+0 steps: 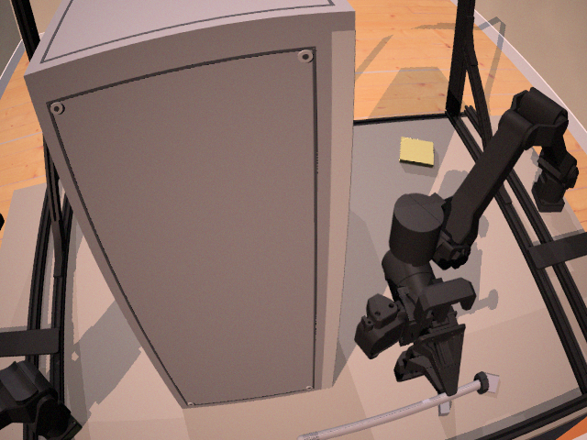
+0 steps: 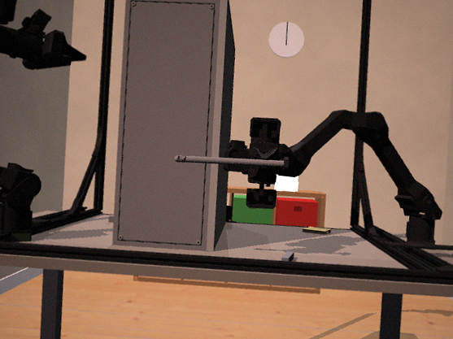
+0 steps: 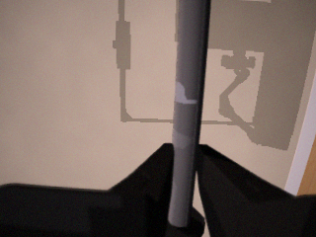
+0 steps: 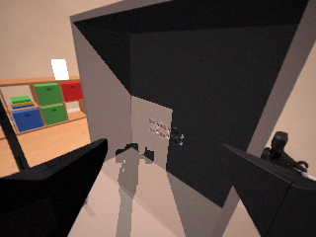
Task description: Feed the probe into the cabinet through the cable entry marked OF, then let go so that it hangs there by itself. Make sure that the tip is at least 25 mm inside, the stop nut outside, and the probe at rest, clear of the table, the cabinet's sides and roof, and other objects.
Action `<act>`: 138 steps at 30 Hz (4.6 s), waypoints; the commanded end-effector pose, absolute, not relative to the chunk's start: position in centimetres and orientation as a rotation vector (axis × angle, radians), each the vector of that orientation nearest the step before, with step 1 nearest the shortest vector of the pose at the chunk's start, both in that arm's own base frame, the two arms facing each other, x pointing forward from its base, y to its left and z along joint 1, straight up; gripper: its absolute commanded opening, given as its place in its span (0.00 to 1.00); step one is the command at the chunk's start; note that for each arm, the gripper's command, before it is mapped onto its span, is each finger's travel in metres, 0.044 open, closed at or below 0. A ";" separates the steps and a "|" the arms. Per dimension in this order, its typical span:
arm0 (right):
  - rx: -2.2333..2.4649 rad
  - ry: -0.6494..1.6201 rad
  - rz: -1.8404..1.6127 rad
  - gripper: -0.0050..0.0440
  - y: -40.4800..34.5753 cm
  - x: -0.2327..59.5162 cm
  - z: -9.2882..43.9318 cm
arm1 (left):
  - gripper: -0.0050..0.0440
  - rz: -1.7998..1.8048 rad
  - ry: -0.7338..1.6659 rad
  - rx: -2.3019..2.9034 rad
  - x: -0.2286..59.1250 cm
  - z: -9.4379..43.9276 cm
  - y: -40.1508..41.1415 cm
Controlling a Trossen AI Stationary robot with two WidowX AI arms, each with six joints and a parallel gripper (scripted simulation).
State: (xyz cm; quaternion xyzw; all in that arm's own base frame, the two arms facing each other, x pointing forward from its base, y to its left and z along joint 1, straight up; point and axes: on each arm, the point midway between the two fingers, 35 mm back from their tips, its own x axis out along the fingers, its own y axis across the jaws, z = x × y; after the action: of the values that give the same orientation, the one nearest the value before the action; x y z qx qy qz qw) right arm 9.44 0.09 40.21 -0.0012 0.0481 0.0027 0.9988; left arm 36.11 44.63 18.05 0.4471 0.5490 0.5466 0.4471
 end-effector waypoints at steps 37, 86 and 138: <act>0.074 0.087 -0.052 1.00 -0.4 10.4 40.6 | 0.10 1.358 1.358 1.105 36.1 18.1 44.6; 0.682 -0.340 -0.839 1.00 -15.8 11.3 44.1 | 0.10 1.358 1.358 1.105 36.1 18.1 44.6; 1.447 -0.385 -0.536 1.00 -28.8 20.2 19.1 | 0.10 1.358 1.358 1.105 36.1 18.1 44.6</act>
State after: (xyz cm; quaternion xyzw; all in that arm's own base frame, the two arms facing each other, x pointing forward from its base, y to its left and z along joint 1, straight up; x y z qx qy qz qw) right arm 21.06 -28.50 20.51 0.6338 -0.1681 -0.2360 0.7172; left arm 36.13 44.64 18.07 0.4471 0.5487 0.5470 0.4471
